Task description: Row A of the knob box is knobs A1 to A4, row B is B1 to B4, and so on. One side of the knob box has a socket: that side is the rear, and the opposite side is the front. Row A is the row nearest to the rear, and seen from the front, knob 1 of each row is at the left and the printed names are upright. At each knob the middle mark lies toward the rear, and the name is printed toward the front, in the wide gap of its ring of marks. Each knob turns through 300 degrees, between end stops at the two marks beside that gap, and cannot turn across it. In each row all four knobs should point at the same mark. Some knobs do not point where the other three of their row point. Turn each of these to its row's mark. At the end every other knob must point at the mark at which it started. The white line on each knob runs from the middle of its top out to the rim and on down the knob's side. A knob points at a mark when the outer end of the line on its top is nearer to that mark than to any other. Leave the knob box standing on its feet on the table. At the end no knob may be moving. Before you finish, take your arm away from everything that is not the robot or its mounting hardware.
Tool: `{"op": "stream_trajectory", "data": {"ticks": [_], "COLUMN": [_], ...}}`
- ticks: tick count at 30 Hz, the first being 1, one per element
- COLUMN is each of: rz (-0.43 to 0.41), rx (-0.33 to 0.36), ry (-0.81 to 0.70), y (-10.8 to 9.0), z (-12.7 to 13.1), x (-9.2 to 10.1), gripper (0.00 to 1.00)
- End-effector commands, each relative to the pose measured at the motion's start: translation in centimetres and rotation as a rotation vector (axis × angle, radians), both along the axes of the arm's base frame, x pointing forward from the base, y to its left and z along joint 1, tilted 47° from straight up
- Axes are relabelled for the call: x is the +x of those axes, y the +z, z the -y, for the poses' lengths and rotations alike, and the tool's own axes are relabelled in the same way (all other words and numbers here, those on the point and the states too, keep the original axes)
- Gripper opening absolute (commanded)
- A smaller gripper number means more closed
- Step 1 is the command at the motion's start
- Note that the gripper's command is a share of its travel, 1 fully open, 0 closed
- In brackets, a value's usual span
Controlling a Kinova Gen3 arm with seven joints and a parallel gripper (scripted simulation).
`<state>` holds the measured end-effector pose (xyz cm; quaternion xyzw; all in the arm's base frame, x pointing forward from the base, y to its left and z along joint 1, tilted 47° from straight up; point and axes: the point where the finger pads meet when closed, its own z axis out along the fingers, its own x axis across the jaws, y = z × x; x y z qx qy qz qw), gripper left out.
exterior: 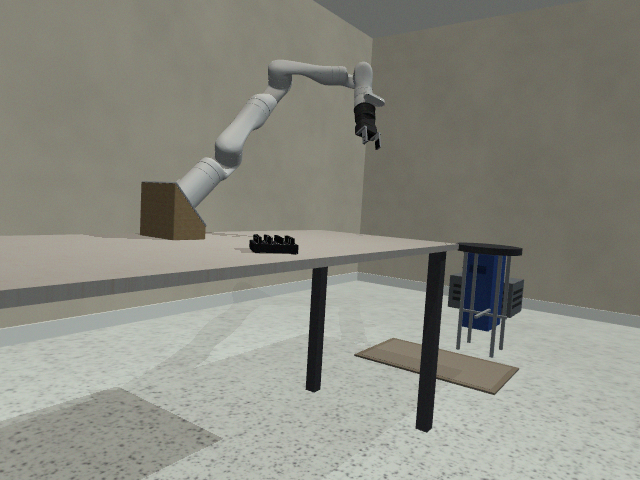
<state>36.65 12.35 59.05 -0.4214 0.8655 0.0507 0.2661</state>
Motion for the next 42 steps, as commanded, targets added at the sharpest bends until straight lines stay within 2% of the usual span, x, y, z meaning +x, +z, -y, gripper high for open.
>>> {"op": "stream_trajectory", "data": {"ticks": [1,26,32,34,42], "rz": [0.002,-0.007,-0.038,-0.038,-0.124], "rx": [0.001,-0.003,-0.014,-0.014,-0.031], "ry": [-0.001,0.005,0.027,0.027,0.085], "y": [0.1,-0.4,-2.0,-2.0,-6.6], "z": [0.1,0.1,0.0,0.0,-0.1], "x": [0.0,0.2,1.0,1.0,2.9], "gripper": [1.00,1.00,1.00,1.00,1.00]}}
